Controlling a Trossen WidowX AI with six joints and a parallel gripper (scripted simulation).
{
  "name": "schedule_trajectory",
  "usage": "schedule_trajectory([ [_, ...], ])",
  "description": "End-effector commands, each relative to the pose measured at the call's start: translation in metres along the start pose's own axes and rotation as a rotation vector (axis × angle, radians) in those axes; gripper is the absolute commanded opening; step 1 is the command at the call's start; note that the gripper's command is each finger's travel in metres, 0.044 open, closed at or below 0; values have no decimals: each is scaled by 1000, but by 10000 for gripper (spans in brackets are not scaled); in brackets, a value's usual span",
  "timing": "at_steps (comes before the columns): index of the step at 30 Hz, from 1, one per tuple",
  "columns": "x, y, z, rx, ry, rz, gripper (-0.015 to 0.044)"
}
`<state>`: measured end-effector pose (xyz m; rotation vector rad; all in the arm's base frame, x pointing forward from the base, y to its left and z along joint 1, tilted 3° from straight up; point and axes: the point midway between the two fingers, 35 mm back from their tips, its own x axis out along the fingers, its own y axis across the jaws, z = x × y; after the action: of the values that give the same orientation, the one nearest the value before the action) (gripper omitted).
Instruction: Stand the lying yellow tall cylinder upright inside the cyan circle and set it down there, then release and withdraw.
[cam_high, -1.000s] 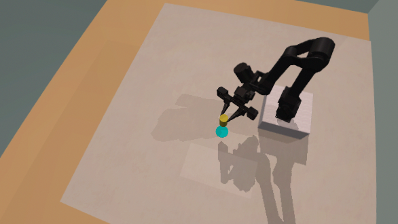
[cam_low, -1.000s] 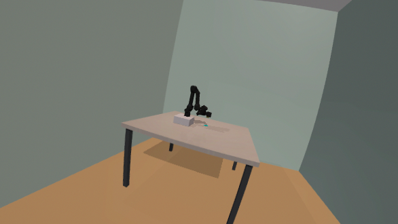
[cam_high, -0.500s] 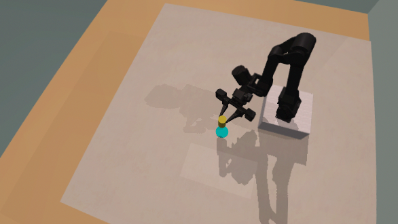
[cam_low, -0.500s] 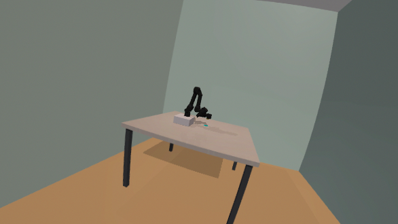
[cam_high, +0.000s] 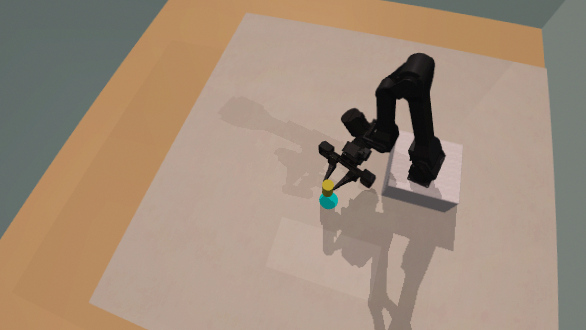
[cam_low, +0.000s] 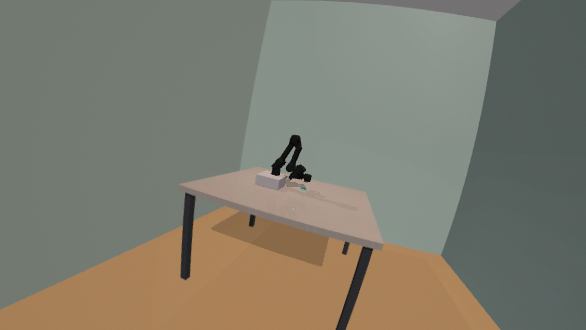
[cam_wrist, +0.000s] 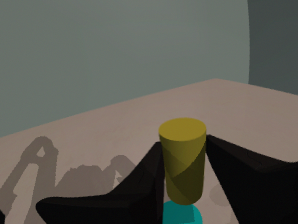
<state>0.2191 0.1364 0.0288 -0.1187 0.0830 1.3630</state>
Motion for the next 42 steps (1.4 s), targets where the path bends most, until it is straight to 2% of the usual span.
schedule_trajectory([
  [1,1,1,-6,-2,-4,4,105],
  [32,6,9,-61,4,0,1,105],
  [42,6,9,-62,4,1,0,105],
])
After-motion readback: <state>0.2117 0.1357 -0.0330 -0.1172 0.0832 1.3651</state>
